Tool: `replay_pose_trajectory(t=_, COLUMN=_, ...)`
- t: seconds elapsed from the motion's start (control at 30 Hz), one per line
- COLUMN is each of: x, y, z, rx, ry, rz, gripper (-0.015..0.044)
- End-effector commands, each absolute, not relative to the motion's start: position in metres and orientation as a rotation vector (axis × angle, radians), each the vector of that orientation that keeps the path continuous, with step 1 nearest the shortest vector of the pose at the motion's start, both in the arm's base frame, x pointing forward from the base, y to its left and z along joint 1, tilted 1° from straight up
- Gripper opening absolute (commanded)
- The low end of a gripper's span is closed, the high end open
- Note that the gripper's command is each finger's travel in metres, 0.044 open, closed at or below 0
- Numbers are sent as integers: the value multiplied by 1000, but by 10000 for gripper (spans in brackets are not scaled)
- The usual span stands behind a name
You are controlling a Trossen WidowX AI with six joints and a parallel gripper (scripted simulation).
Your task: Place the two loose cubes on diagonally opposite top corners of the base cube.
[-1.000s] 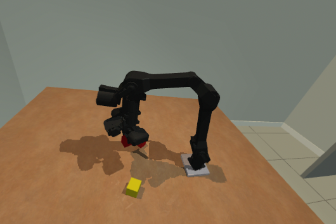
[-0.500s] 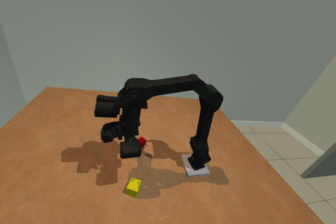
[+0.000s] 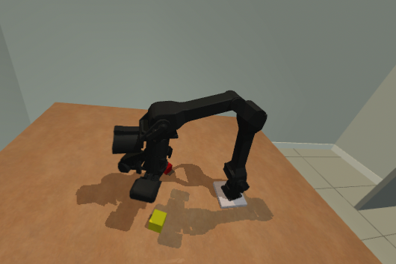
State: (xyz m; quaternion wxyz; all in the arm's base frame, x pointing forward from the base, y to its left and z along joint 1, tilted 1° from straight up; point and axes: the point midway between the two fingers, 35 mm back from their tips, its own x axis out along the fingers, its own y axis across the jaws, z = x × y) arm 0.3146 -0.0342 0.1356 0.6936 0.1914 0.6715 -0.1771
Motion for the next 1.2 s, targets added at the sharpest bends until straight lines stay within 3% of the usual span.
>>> replay_pose_trajectory(t=0.0, x=314, y=-25, z=134, rx=514, ry=1479, rz=-475, gripper=105)
replay_pose_trajectory(t=1.17, x=299, y=45, z=117, rx=1138, ry=1254, rz=-1070, gripper=105)
